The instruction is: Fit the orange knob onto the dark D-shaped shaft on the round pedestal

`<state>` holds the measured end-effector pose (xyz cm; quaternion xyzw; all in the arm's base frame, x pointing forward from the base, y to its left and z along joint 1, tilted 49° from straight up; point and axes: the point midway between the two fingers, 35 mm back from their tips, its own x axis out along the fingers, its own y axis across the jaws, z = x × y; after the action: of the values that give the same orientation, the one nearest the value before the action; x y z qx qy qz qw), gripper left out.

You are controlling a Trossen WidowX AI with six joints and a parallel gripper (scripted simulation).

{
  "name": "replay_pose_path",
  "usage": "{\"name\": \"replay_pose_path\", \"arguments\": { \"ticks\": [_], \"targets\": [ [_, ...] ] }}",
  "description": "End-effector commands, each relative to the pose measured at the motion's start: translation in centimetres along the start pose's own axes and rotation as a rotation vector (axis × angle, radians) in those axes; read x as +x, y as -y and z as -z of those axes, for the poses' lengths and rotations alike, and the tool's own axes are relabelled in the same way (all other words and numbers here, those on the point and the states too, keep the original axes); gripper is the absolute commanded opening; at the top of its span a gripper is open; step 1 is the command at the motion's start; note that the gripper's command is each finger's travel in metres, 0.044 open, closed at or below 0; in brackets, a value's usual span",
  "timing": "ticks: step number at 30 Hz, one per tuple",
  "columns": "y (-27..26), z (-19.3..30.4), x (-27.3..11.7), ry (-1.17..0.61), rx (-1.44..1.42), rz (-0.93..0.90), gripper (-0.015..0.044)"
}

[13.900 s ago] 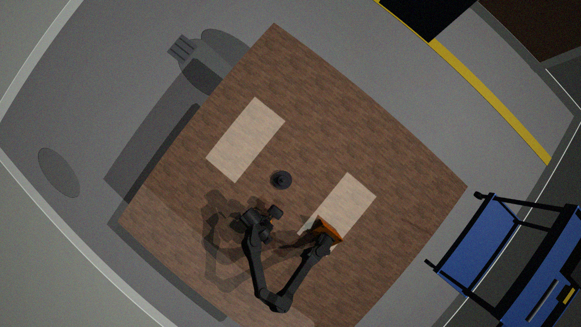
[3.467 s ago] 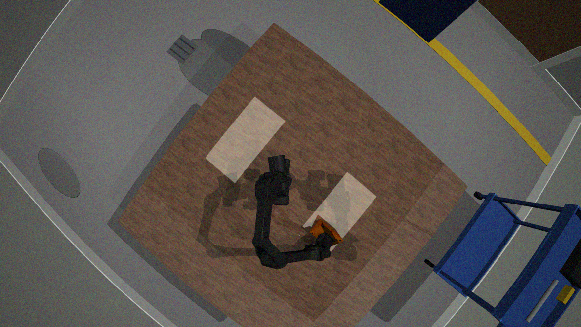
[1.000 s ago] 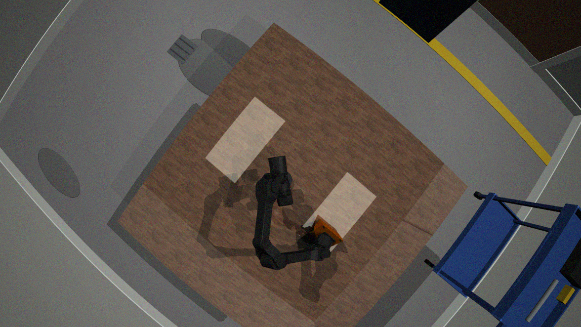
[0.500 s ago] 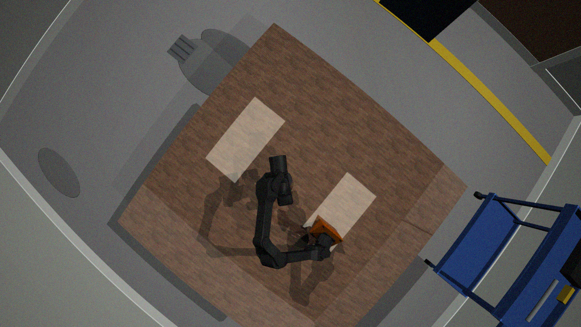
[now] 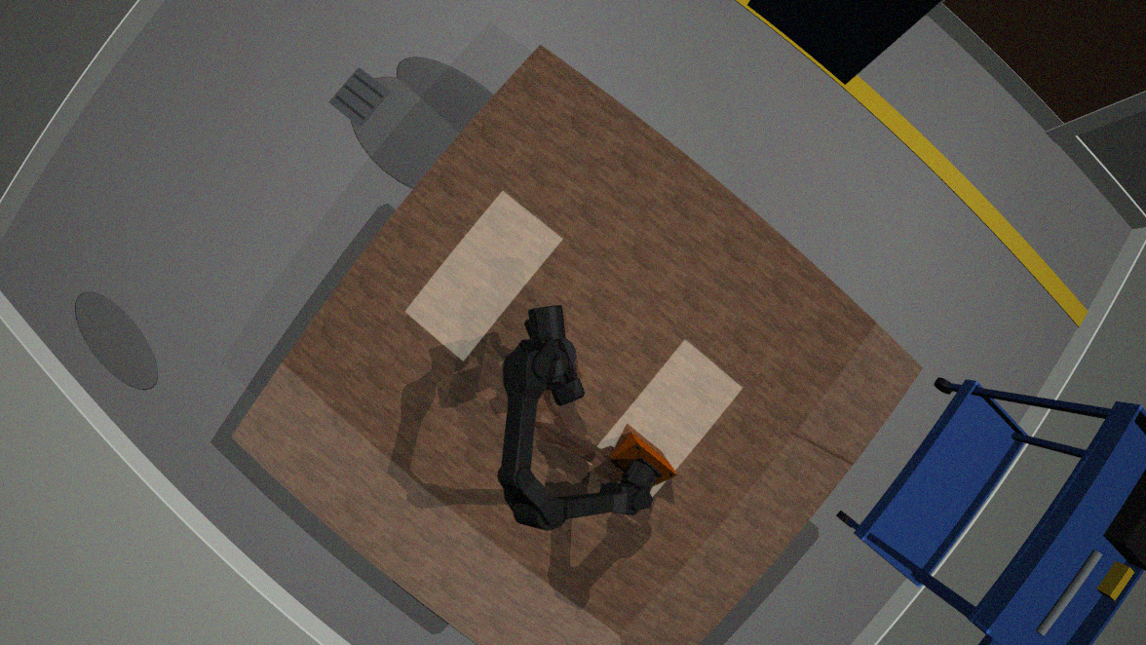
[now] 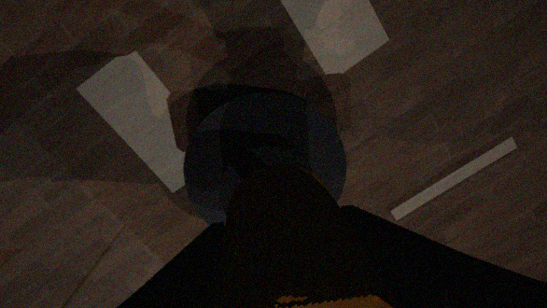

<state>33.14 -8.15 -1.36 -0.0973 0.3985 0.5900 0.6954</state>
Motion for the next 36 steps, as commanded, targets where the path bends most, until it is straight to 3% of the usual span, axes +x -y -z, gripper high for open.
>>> {"name": "replay_pose_path", "arguments": {
  "ticks": [1, 36],
  "targets": [
    [-0.02, -0.01, 0.10, 0.001, -0.009, 0.001, 0.0000],
    [-0.13, 0.07, -0.14, 0.001, -0.009, 0.001, 0.0000]
  ]
}}
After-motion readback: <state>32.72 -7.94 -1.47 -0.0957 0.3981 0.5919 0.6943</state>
